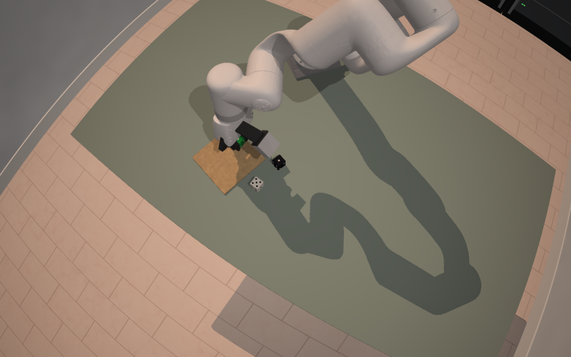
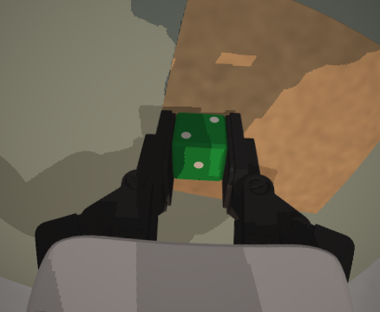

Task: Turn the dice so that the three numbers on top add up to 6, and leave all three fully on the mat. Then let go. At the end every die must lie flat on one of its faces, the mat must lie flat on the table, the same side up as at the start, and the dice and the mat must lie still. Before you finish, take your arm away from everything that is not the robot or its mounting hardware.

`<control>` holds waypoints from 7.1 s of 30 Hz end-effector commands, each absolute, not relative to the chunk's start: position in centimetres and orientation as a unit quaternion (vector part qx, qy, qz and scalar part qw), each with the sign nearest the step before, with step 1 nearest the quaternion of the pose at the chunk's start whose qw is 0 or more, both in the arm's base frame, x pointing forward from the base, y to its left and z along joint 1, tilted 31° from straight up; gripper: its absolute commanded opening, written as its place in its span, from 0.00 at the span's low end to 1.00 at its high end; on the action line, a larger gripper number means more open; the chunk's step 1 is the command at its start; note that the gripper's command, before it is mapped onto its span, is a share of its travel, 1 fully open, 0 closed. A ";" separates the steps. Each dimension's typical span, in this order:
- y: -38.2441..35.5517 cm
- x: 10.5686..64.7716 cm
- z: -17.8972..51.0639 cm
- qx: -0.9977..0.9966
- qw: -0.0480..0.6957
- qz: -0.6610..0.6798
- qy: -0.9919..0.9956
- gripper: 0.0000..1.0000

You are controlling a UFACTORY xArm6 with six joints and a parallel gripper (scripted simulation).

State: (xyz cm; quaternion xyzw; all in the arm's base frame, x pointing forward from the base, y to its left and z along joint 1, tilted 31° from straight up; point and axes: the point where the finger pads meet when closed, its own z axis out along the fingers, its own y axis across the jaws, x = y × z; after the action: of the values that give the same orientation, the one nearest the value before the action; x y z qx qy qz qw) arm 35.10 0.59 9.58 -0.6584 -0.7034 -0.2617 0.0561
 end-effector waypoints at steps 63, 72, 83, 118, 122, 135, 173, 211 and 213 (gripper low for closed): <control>0.5 35.3 9.6 -0.658 0.055 -0.262 -0.704 0.21; 0.6 35.3 9.4 -0.658 0.055 -0.262 -0.704 0.21; 0.6 35.3 9.3 -0.658 0.055 -0.262 -0.704 0.21; 0.6 35.3 9.3 -0.658 0.055 -0.262 -0.704 0.25; 0.6 35.3 9.3 -0.658 0.055 -0.262 -0.704 0.25; 0.6 35.3 9.3 -0.658 0.055 -0.262 -0.704 0.42; -3.3 33.0 16.9 -0.658 0.055 -0.262 -0.704 0.42; -2.1 34.0 17.7 -0.739 0.086 -0.251 -0.619 1.00; -1.9 34.2 17.9 -0.754 0.091 -0.249 -0.602 1.00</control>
State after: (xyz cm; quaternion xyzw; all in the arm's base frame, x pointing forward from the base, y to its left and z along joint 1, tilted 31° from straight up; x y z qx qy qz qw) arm 33.53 -2.48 17.37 -0.7115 -0.6486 -0.2587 0.0780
